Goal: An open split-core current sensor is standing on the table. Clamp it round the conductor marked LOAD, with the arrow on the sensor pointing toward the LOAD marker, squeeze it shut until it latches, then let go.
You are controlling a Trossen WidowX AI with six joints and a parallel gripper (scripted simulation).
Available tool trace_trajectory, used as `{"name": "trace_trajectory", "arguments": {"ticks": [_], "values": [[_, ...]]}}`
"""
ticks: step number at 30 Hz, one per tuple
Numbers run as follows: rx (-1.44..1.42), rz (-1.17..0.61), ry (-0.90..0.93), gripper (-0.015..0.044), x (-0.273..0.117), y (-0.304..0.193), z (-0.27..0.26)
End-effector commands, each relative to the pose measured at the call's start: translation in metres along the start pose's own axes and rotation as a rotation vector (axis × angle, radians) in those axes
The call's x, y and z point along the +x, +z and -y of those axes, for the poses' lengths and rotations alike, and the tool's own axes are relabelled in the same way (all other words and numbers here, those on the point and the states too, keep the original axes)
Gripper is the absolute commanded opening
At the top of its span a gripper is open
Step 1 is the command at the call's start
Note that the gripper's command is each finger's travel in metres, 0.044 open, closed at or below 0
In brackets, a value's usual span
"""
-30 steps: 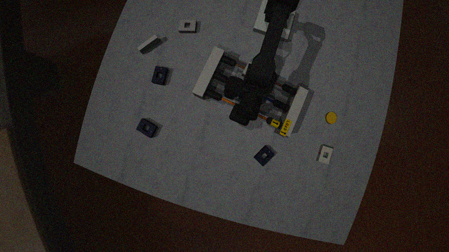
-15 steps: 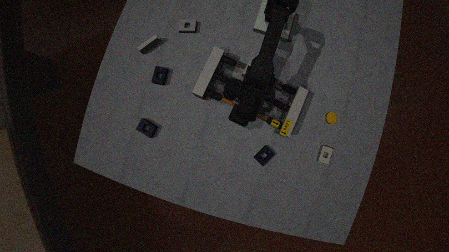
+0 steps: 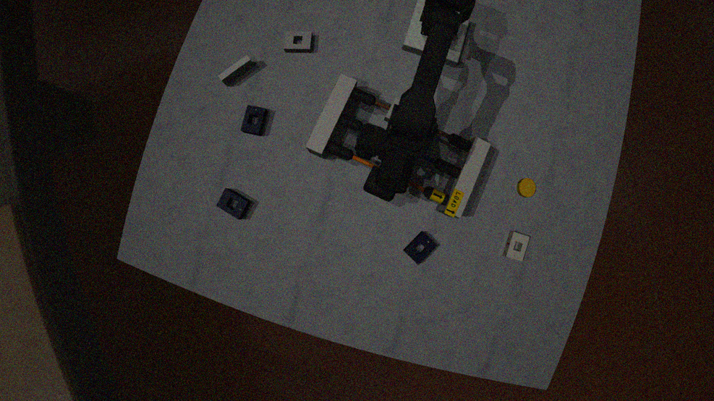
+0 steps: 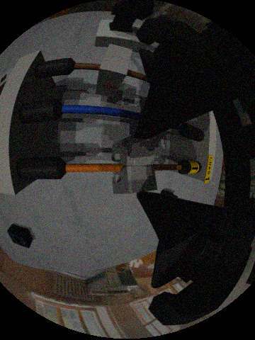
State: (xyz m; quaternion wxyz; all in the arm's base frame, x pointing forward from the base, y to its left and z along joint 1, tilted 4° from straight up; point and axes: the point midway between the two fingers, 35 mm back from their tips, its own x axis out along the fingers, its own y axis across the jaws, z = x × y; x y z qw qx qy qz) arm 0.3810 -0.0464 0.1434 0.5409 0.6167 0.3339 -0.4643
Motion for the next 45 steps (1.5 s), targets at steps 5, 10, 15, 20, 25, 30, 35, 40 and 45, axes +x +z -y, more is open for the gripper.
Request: {"name": "trace_trajectory", "arguments": {"ticks": [5, 10, 15, 20, 25, 30, 35, 40, 45], "values": [[0.0, 0.0, 0.001, 0.0, -0.001, 0.0, 0.0], [0.0, 0.0, 0.001, 0.0, -0.001, 0.0, 0.0], [0.0, 0.0, 0.001, 0.0, -0.001, 0.0, 0.0], [0.0, 0.0, 0.001, 0.0, -0.001, 0.0, 0.0], [0.0, 0.0, -0.004, 0.0, -0.001, 0.0, -0.001], [-0.001, 0.0, -0.046, 0.0, 0.0, 0.0, -0.004], [-0.001, 0.001, -0.101, 0.0, 0.002, 0.0, -0.008], [-0.001, 0.001, -0.156, 0.0, 0.003, 0.0, -0.011], [-0.001, 0.001, -0.211, 0.0, 0.005, 0.0, -0.013]]}}
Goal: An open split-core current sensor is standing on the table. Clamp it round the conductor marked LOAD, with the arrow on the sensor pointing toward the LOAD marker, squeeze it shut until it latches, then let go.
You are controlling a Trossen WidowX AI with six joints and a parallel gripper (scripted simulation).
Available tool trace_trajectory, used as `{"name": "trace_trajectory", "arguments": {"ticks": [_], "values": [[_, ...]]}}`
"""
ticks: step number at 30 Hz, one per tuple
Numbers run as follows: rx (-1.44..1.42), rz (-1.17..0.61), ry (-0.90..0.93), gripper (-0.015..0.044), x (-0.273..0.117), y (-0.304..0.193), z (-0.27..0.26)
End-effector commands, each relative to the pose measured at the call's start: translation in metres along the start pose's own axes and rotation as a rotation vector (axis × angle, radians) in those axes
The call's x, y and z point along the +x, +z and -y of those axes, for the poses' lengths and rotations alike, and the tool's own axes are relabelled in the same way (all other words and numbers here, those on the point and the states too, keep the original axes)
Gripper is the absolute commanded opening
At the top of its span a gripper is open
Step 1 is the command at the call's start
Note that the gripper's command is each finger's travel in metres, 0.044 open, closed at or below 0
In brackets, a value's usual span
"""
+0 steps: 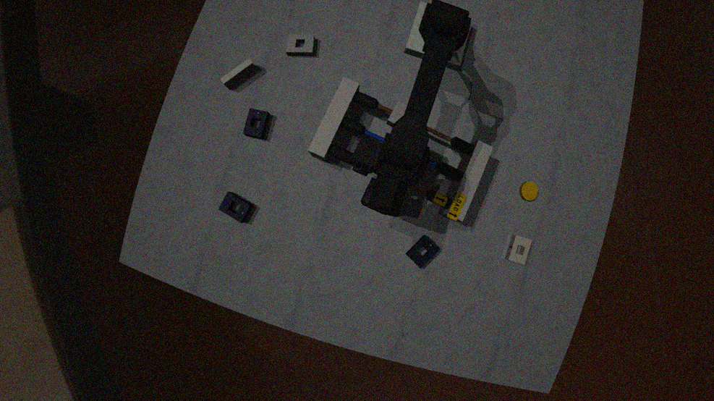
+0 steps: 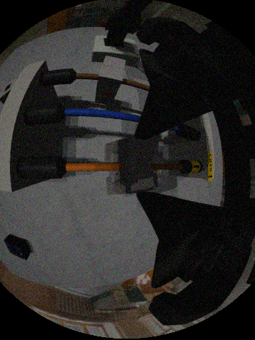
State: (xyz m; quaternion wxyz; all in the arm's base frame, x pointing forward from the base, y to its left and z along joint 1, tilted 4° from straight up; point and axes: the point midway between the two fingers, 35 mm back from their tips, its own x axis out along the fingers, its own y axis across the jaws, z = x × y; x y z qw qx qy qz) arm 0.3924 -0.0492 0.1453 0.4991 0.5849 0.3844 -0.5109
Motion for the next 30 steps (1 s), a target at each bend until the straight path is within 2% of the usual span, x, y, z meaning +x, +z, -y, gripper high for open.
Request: {"name": "trace_trajectory", "arguments": {"ticks": [1, 3, 4, 20, 27, 30], "values": [[-0.002, -0.003, -0.05, 0.0, 0.002, 0.0, -0.003], [-0.002, -0.003, -0.072, 0.0, 0.003, 0.0, -0.003], [0.001, 0.0, -0.033, 0.0026, 0.0, 0.0, -0.002], [0.001, 0.0, -0.033, 0.044, 0.0, 0.0, -0.002], [0.001, 0.0, -0.033, 0.044, 0.0, 0.0, -0.002], [-0.001, -0.002, -0.039, 0.044, 0.025, 0.001, -0.001]]}}
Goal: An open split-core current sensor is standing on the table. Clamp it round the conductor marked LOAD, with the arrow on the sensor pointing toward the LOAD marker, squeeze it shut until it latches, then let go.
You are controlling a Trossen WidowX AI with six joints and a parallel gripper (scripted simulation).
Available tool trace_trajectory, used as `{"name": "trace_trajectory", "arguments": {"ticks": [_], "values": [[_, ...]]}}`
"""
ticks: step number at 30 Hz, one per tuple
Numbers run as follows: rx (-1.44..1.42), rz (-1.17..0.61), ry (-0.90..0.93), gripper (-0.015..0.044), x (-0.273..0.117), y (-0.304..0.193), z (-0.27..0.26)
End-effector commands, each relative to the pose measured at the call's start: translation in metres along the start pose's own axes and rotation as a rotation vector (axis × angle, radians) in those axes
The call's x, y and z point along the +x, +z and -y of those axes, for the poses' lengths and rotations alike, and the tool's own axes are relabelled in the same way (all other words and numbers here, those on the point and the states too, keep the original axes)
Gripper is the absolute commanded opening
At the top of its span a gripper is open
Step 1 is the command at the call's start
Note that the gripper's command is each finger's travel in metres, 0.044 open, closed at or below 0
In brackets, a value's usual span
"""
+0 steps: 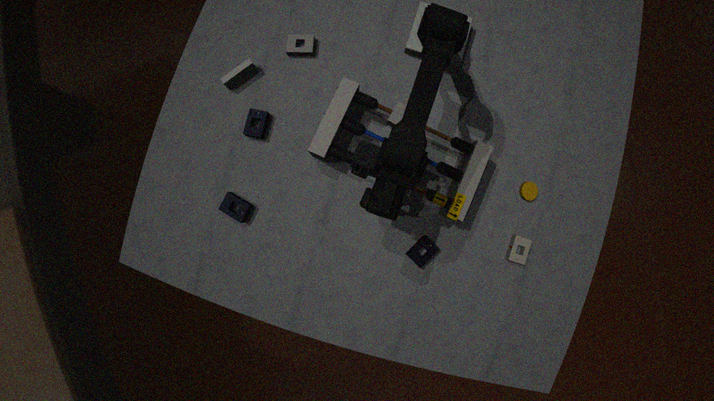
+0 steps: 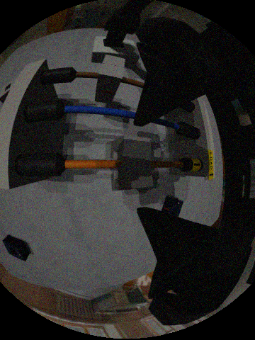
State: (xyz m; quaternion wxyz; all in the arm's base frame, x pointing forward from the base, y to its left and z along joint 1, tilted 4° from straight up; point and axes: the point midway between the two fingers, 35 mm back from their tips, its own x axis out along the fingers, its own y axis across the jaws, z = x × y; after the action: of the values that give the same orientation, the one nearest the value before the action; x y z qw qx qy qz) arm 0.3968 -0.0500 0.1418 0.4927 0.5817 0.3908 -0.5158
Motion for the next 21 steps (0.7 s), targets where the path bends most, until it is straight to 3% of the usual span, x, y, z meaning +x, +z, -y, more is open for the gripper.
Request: {"name": "trace_trajectory", "arguments": {"ticks": [1, 21], "values": [[-0.003, -0.001, -0.02, 0.044, 0.03, 0.001, 0.003], [-0.003, -0.001, -0.02, 0.044, 0.053, 0.001, 0.004]]}}
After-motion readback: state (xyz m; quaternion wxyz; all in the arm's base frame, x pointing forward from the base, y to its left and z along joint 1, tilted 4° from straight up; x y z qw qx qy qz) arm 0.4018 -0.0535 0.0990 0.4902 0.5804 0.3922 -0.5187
